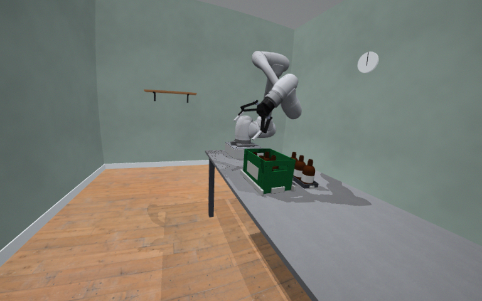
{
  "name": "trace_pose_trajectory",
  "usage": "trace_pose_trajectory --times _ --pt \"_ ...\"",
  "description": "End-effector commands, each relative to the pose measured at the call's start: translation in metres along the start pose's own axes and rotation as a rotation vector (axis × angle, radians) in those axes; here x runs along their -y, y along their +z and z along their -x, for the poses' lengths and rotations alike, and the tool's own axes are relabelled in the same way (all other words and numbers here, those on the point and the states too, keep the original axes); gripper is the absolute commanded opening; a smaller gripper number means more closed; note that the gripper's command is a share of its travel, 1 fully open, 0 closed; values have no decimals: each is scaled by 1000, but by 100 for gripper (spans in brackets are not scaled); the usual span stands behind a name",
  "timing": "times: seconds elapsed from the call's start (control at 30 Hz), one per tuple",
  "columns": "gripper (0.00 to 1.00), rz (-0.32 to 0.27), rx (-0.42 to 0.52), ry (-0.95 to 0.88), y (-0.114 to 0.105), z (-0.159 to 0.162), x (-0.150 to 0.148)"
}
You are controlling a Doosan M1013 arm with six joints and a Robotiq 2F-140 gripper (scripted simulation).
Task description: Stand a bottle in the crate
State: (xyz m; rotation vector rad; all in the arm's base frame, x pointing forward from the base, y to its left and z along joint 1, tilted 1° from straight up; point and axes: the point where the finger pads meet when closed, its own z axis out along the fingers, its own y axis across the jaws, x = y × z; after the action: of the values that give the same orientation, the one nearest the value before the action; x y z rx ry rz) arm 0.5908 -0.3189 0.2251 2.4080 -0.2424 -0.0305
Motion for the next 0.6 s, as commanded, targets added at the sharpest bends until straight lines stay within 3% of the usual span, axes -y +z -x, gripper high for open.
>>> trace_pose_trajectory --times 0.0,0.07,0.1,0.17,0.23,0.43,0.47,0.57 --pt "100 -121 53 111 7 10 20" --pt "100 -160 69 150 8 12 28" --pt "100 -209 91 200 8 14 37" --pt "100 -209 91 200 8 14 37" --pt "100 -310 134 303 6 14 56" --pt "100 -475 204 475 -5 8 84" --pt "100 -480 206 480 -5 7 85" --pt "100 -589 251 594 -16 -3 100"
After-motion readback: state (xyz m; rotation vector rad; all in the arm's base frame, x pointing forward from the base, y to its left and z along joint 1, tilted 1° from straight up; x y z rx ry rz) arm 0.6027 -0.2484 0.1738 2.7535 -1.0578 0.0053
